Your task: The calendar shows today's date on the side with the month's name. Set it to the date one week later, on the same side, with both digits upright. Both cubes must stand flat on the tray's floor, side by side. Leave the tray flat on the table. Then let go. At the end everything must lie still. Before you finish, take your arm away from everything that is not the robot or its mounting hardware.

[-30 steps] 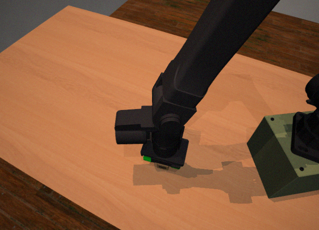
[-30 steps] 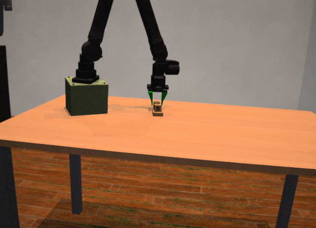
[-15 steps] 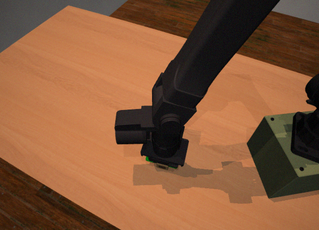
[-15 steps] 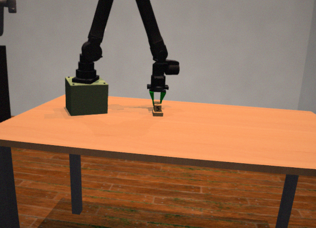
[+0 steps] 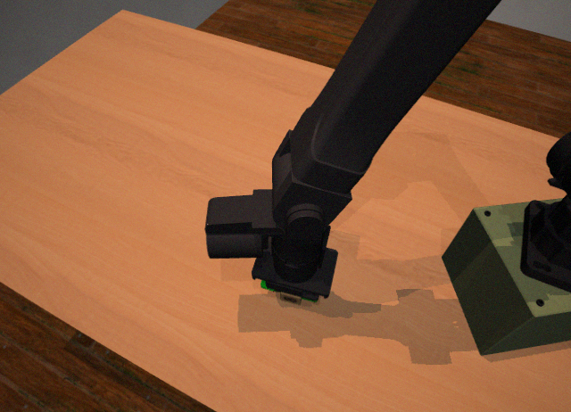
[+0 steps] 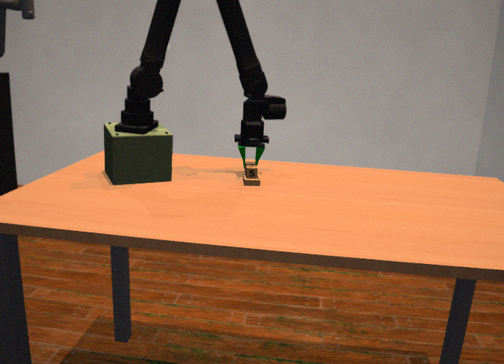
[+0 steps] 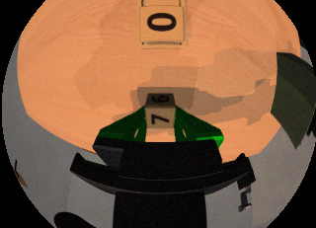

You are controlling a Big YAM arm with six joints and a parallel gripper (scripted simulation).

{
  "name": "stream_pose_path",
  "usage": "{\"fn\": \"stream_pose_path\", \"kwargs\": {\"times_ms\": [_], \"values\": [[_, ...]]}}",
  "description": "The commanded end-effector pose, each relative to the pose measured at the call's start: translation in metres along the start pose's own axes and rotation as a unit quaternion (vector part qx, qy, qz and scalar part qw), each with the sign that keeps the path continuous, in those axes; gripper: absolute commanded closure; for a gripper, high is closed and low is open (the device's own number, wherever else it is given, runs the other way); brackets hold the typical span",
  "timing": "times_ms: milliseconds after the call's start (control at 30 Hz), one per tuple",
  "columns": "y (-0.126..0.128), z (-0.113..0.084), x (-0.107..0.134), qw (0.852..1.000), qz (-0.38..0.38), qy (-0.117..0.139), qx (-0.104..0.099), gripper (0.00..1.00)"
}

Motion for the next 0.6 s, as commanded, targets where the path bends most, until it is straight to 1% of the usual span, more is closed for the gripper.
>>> {"fn": "stream_pose_path", "kwargs": {"times_ms": [0,267,300,400,500,567], "values": [[0.011,0.002,-0.003,1.0,-0.002,-0.002,-0.01,0.73],[0.01,0.0,-0.002,1.0,-0.002,-0.002,-0.009,0.73],[0.013,-0.012,-0.003,1.0,-0.001,-0.002,-0.016,0.73],[0.015,-0.024,0.001,1.0,-0.001,-0.002,-0.018,0.73],[0.022,-0.046,0.004,1.0,0.001,-0.001,-0.025,0.73],[0.022,-0.046,0.004,1.0,0.001,-0.001,-0.025,0.73]]}}
Point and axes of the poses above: the point where the finger pads meet when closed, its own z axis out along the fingers, its own y axis across the jaws, x = y × z, the point moved 2 cm from there along -z, back along the fingers, and after that the axes turned 14 degrees about -z, right-handed, at the moved point
